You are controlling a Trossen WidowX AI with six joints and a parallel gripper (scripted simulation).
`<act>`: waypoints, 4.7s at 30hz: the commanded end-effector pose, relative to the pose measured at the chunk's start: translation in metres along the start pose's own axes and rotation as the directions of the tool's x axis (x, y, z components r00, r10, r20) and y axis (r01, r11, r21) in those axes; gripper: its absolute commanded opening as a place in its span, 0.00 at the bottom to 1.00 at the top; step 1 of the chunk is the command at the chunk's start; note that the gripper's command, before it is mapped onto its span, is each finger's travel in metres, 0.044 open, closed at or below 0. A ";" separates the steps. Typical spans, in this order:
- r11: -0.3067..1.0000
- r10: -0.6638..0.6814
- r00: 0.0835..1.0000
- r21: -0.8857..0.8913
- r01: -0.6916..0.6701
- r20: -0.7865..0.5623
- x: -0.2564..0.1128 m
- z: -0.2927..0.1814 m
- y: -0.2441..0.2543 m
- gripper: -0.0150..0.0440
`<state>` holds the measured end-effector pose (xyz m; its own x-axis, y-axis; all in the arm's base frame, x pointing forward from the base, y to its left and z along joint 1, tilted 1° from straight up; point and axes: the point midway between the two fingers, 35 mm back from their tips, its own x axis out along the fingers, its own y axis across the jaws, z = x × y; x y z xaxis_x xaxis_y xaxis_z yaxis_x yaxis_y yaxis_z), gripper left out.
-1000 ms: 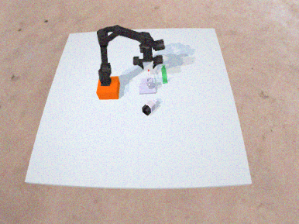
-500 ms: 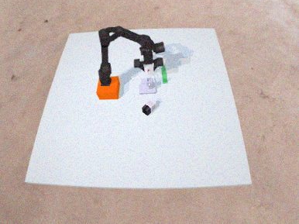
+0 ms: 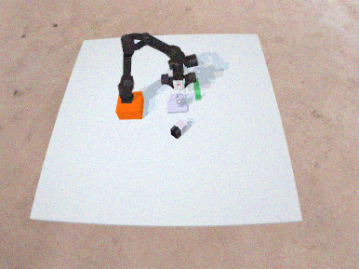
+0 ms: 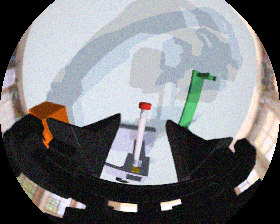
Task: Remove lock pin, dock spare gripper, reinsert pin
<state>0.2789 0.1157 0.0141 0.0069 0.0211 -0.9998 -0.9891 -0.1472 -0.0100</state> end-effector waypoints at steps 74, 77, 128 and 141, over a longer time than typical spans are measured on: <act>1.000 0.004 0.987 -0.005 -0.003 0.158 0.005 0.028 0.000 0.25; 1.000 0.005 0.988 -0.005 -0.004 0.158 0.005 0.031 0.000 0.25; 1.000 0.016 0.988 -0.004 -0.015 0.152 -0.004 0.077 0.000 0.25; 1.000 0.028 0.988 -0.007 -0.027 0.151 -0.026 0.076 0.003 0.25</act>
<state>0.2644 0.1896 0.0354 -0.0444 0.1649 -0.9853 -0.9879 -0.1541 0.0187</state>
